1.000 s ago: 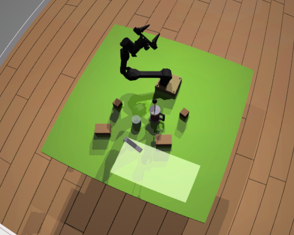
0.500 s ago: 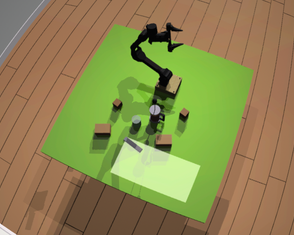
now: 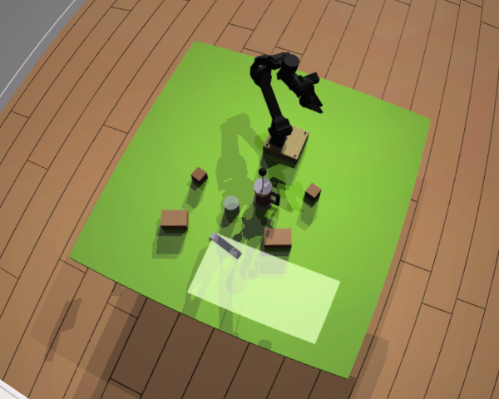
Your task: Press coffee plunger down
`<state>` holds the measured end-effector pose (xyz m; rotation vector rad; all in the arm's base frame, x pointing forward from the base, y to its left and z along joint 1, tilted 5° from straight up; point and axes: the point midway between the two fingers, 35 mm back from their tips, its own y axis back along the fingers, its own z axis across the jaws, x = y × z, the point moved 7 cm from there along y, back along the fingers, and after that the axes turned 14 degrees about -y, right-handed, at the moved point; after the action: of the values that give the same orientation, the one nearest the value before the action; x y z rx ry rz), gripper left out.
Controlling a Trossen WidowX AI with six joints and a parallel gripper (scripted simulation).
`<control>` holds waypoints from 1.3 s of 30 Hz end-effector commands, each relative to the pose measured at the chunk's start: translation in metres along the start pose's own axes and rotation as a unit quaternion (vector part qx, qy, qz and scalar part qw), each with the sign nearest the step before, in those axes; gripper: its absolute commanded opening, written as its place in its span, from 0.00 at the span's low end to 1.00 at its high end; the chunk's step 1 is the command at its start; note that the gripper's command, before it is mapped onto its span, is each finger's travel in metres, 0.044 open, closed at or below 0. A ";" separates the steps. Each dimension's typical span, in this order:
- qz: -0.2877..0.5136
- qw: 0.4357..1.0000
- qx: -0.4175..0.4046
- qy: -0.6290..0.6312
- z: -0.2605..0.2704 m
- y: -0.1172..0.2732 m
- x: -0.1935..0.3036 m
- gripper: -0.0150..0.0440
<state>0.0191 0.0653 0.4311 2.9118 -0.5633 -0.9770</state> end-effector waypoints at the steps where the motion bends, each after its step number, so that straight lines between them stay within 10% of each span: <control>1: 0.143 0.970 0.061 -0.186 -0.014 -0.035 0.044 1.00; 18: 0.309 0.622 0.334 -0.637 -0.029 -0.021 0.176 1.00; 39: 0.312 0.610 0.348 -0.639 0.021 -0.031 0.211 1.00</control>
<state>0.1709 0.0237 0.2917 1.2877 -2.0867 -2.9279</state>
